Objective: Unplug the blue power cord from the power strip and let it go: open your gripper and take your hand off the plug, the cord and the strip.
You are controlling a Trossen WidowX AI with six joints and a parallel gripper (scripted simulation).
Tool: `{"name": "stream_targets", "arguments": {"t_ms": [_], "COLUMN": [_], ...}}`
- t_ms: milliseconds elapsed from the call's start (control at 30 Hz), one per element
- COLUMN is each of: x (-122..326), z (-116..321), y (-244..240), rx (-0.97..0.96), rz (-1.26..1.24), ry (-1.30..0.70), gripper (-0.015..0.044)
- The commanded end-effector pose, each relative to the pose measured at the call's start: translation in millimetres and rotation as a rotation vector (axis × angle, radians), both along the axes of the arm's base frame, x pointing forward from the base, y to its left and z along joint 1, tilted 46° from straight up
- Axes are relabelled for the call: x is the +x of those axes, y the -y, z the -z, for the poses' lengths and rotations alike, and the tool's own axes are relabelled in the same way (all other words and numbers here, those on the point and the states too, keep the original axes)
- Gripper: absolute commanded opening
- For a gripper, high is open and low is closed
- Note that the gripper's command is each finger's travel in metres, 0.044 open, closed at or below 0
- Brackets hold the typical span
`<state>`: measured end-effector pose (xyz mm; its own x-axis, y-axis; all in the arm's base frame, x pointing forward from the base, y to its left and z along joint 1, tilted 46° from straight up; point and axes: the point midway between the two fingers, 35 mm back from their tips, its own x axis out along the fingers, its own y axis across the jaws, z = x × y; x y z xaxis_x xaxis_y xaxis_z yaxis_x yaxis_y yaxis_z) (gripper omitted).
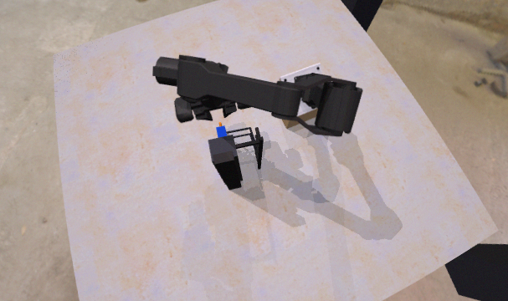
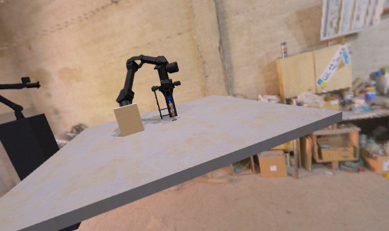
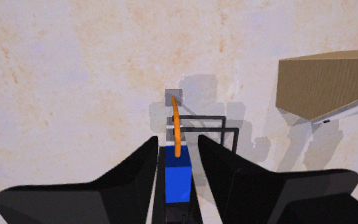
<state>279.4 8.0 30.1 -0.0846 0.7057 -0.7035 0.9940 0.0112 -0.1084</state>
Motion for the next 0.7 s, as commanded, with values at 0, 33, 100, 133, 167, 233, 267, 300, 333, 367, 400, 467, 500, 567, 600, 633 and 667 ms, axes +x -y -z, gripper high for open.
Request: {"name": "stream_targets", "arguments": {"t_ms": [0,33,100,133,167,233,267,300,333,367,400,467,500,567,600,633,667], "x": [0,1,1,1,1,1,2,2,2,2,2,2,2,2,2,2,2], "z": [-2,-3,-5,-6,-7,-9,-11,-12,-13,-14,-15,-18,-19,-21,-22,-23,-24], "y": [-2,-3,-5,-6,-7,-9,-10,-11,-13,-14,-15,-17,-18,-21,-22,-23,-24], "rx": [0.004,0.004,0.004,0.004,0.004,0.004,0.004,0.004,0.004,0.004,0.004,0.004,0.005,0.005,0.005,0.005,0.005], "rz": [0.008,0.008,0.008,0.008,0.008,0.008,0.008,0.008,0.008,0.008,0.008,0.008,0.008,0.008,0.008,0.008,0.008], "ry": [-0.008,-0.008,-0.008,-0.008,-0.008,-0.008,-0.008,-0.008,-0.008,-0.009,-0.009,-0.009,-0.009,-0.009,-0.009,-0.009,-0.009], "gripper": [0.016,0.016,0.016,0.016,0.016,0.016,0.016,0.016,0.016,0.016,0.016,0.016,0.016,0.016,0.016,0.016,0.016]}}
